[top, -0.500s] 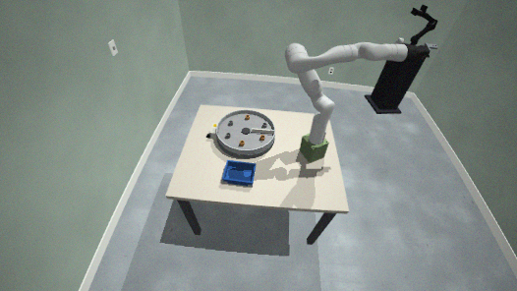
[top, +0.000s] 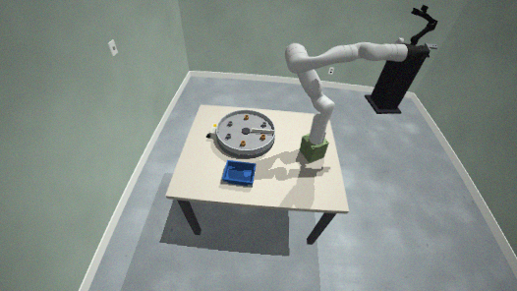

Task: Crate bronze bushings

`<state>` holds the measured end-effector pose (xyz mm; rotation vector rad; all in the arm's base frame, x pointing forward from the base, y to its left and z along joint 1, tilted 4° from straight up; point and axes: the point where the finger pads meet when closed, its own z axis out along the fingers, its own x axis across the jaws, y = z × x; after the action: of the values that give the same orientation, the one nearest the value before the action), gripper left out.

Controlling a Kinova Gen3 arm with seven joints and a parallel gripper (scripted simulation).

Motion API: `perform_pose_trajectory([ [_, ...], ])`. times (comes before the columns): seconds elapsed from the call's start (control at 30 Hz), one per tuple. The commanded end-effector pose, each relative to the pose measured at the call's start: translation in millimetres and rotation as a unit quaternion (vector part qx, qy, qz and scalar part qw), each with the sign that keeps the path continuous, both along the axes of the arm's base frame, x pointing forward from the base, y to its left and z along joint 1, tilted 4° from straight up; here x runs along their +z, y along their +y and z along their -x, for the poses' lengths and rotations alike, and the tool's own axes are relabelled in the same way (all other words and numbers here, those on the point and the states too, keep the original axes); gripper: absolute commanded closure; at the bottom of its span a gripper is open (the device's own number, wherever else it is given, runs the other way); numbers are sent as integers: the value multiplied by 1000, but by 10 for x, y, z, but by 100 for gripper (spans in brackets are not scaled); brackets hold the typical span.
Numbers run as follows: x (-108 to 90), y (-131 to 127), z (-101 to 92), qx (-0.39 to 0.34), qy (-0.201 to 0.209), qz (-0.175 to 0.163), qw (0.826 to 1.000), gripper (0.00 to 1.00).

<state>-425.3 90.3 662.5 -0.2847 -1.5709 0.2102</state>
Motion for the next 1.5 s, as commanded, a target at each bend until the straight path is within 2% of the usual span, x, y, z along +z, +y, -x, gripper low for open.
perform_pose_trajectory([
  [0.0,8,-1,0,0,1,0,1000,0],
  [0.03,8,-1,0,0,1,0,1000,0],
  [0.2,-220,-77,-519,0,1,0,1000,0],
  [0.6,-220,-77,-519,0,1,0,1000,0],
  [0.77,-452,-158,-1032,1,0,0,1000,0],
  [1.17,-452,-158,-1032,1,0,0,1000,0],
  [1.33,-684,-236,-1544,1,-1,-1,1000,0],
  [1.47,-684,-236,-1544,1,-1,-1,1000,0],
])
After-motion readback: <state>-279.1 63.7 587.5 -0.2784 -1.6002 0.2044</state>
